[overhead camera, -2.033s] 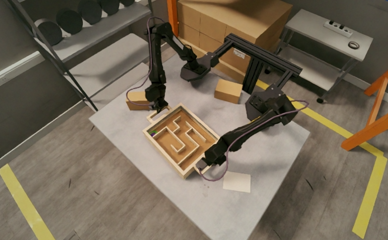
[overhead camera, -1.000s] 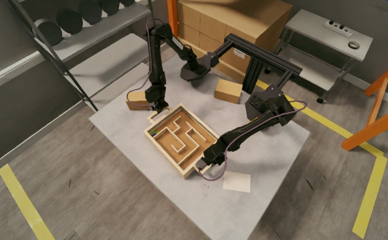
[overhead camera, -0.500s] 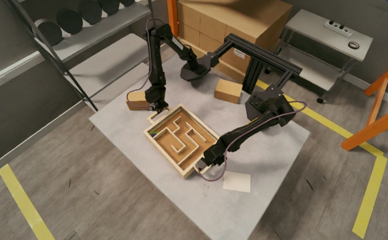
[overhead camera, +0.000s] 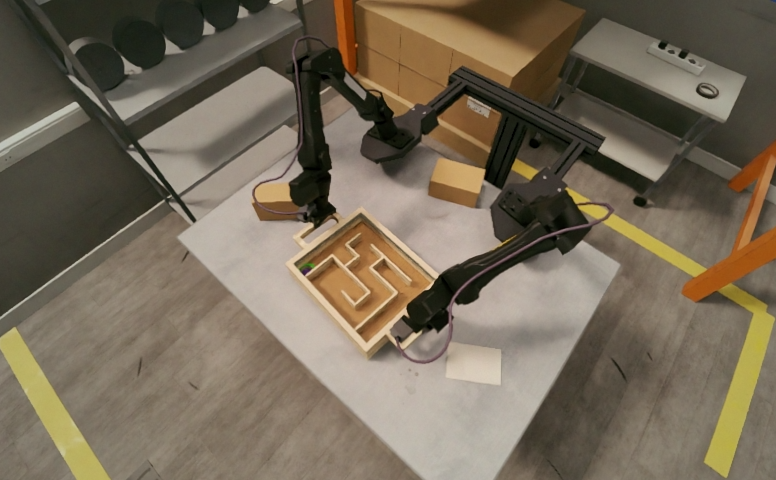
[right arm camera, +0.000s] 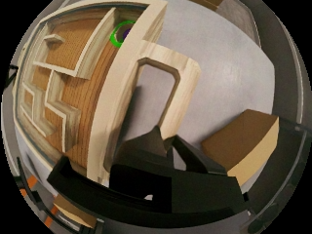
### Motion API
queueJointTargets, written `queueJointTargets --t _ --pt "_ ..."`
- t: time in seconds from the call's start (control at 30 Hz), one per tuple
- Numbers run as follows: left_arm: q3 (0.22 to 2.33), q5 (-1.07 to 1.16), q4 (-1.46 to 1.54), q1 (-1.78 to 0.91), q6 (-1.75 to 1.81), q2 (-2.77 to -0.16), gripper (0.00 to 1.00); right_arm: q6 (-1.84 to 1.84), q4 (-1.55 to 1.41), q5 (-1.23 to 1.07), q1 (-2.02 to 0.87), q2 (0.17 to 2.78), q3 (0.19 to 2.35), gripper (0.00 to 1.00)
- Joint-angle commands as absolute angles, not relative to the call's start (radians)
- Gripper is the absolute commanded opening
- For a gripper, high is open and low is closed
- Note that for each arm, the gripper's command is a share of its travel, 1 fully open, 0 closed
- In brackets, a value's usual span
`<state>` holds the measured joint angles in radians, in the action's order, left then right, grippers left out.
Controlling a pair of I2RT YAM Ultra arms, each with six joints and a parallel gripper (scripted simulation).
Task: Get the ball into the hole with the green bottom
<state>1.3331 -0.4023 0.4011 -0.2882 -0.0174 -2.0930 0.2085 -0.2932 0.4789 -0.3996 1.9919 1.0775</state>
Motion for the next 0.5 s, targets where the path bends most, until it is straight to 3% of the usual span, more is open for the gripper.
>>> queueJointTargets --t 0.0,0.47 --pt "1.386 -0.412 0.353 -0.315 -0.033 -2.038 0.38 0.195 -0.237 0.498 -0.424 1.955 1.136 0.0" --pt "1.4 -0.406 0.361 -0.314 -0.034 -2.086 0.38 0.195 -0.236 0.498 -0.424 1.954 1.141 0.0"
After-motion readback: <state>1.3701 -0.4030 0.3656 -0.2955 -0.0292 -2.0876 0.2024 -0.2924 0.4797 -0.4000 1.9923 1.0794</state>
